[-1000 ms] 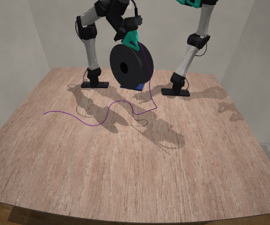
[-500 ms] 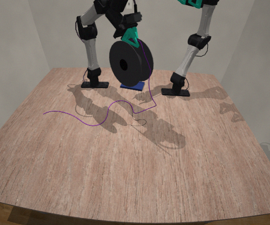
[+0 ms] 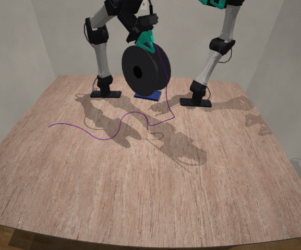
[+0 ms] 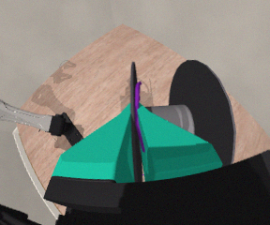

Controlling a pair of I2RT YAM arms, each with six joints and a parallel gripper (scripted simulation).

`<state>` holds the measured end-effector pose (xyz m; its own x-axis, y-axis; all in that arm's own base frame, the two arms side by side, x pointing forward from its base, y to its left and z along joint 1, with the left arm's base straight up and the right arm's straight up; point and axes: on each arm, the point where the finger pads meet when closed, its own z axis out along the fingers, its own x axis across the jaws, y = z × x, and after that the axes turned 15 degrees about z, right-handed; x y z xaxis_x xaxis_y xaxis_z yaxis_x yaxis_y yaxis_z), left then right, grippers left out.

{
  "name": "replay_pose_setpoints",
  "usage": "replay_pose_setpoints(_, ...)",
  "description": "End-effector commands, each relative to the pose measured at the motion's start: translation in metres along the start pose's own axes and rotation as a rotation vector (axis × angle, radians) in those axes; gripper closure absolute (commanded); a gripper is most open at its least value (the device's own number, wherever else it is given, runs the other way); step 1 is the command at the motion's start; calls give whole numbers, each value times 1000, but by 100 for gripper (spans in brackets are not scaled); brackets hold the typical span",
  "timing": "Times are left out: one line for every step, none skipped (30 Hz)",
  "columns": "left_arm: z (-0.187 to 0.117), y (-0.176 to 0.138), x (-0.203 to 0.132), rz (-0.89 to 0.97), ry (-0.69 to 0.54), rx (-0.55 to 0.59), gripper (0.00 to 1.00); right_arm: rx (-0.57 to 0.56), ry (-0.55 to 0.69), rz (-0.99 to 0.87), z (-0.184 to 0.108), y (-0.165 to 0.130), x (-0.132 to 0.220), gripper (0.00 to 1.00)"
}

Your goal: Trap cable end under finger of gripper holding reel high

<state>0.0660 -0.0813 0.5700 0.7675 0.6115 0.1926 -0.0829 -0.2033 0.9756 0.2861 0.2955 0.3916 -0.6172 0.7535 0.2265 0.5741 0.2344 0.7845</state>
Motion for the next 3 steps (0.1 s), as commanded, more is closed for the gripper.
replay_pose_setpoints(4, 3, 2, -5, 2, -2, 35, -107, 27, -16, -19, 28, 11, 100)
replay_pose_setpoints(4, 3, 2, -5, 2, -2, 35, -107, 27, -16, -19, 28, 11, 100)
replay_pose_setpoints(4, 3, 2, -5, 2, -2, 35, -107, 27, -16, -19, 28, 11, 100)
